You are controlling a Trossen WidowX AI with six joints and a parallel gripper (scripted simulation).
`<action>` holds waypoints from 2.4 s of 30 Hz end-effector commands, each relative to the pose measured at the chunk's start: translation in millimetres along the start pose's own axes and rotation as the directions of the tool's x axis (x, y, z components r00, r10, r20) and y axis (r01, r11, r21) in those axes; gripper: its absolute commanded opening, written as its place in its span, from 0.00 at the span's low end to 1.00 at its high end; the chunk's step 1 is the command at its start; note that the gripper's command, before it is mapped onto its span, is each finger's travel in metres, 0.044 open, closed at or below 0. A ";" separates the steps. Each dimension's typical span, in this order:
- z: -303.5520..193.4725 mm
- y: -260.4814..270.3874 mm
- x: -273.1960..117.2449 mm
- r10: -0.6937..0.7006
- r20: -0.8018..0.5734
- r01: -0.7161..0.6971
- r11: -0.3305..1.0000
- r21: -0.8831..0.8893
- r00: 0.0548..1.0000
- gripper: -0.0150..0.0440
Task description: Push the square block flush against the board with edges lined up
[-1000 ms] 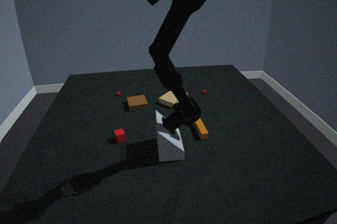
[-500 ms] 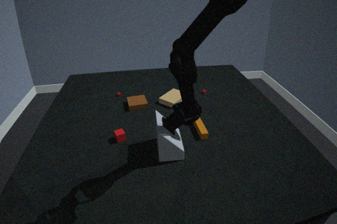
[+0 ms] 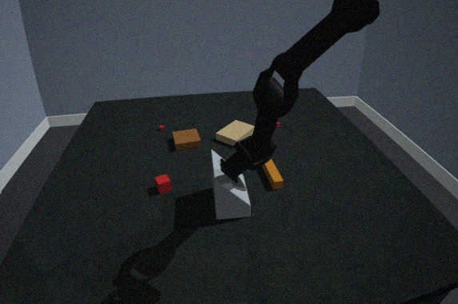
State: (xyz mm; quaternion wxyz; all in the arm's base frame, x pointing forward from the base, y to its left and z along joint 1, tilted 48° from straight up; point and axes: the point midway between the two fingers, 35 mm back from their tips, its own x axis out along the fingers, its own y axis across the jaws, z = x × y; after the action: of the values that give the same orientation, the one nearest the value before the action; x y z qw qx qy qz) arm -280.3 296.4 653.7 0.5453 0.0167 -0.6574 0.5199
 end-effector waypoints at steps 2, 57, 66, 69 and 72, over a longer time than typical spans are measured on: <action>20.3 -52.2 -9.8 -0.106 0.047 0.107 0.994 -0.012 0.993 0.25; -41.4 -472.5 -299.9 -0.943 -0.077 0.932 0.332 -0.144 0.324 0.25; -97.9 -498.0 -357.7 -0.960 -0.201 0.948 0.239 -0.212 0.197 0.25; -117.6 -505.4 -379.2 -0.961 -0.239 0.949 0.200 -0.246 0.141 0.25; -137.9 -510.7 -400.7 -0.957 -0.277 0.945 0.164 -0.281 0.084 0.25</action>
State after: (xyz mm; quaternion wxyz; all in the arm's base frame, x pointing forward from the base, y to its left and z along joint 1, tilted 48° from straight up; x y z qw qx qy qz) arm 253.5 -58.6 696.2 0.8554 0.3280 -0.3990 0.0397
